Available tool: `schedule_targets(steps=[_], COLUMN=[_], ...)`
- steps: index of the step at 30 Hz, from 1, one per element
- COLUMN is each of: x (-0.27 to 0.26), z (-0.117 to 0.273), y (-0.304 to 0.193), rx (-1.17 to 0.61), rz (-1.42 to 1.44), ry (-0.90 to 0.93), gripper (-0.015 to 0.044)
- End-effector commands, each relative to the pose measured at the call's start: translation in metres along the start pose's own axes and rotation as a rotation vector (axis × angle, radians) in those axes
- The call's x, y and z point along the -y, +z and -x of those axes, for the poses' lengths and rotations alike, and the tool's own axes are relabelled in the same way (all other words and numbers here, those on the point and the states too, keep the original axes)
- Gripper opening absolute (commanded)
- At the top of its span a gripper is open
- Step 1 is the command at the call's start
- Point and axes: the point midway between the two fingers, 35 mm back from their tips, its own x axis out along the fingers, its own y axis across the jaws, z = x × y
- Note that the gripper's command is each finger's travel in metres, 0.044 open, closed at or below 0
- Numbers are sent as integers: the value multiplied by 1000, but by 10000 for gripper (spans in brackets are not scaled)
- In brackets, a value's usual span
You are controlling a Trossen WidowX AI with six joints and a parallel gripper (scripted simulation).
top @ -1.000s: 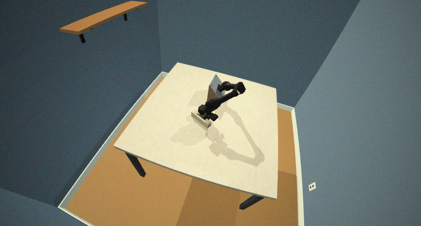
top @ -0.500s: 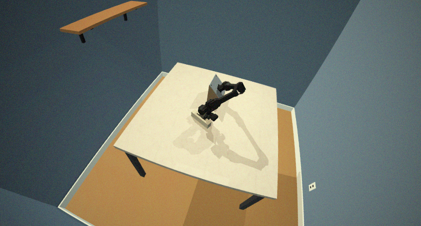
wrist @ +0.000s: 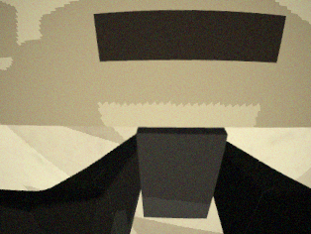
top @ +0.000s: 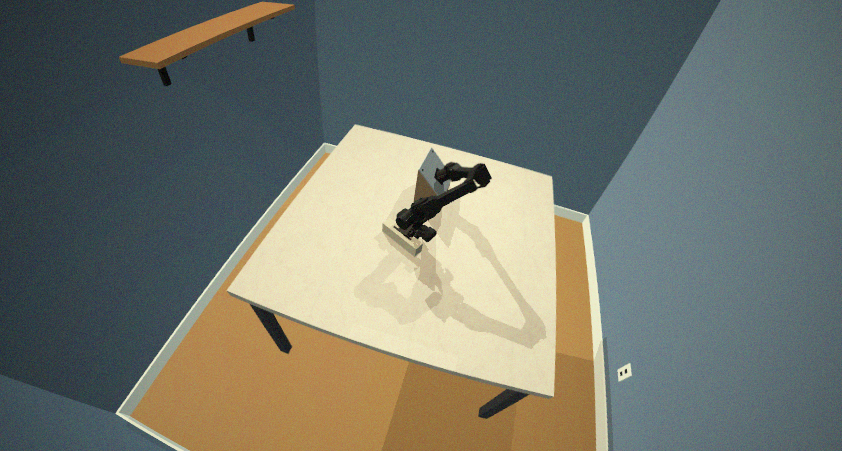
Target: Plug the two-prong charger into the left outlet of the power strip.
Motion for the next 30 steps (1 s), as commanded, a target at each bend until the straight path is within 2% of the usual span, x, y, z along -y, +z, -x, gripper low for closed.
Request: schedule_targets(steps=[1,30], x=[-2,0], z=[0,-1], y=[3,-3], rx=[8,8], rz=[11,11], ry=[1,1], gripper=[0,0])
